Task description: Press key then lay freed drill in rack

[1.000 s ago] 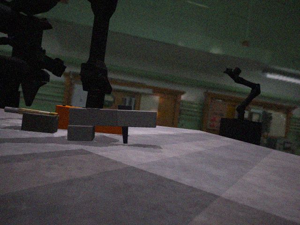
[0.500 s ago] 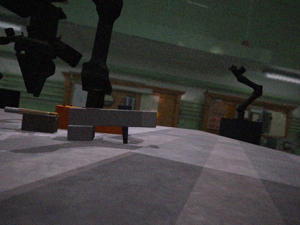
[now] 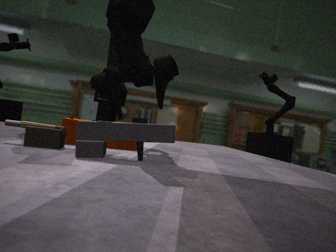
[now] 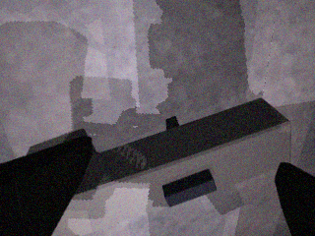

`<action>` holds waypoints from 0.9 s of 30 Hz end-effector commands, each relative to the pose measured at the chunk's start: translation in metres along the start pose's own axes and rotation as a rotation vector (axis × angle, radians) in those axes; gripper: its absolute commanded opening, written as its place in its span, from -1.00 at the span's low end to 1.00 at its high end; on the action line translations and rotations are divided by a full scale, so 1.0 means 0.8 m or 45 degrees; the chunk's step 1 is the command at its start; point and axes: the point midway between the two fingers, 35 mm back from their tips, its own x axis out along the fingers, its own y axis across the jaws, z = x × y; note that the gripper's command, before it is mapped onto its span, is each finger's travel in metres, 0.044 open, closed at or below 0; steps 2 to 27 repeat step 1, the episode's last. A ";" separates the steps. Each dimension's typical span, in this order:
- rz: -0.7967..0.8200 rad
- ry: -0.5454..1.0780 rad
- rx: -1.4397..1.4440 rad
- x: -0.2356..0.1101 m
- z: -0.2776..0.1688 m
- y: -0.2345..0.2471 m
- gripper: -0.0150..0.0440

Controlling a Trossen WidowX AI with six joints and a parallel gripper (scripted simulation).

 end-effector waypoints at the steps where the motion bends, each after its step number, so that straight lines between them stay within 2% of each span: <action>1: -0.119 -0.099 -0.347 0.009 0.065 -0.039 1.00; 27: -0.119 -0.099 -0.347 0.009 0.065 -0.039 1.00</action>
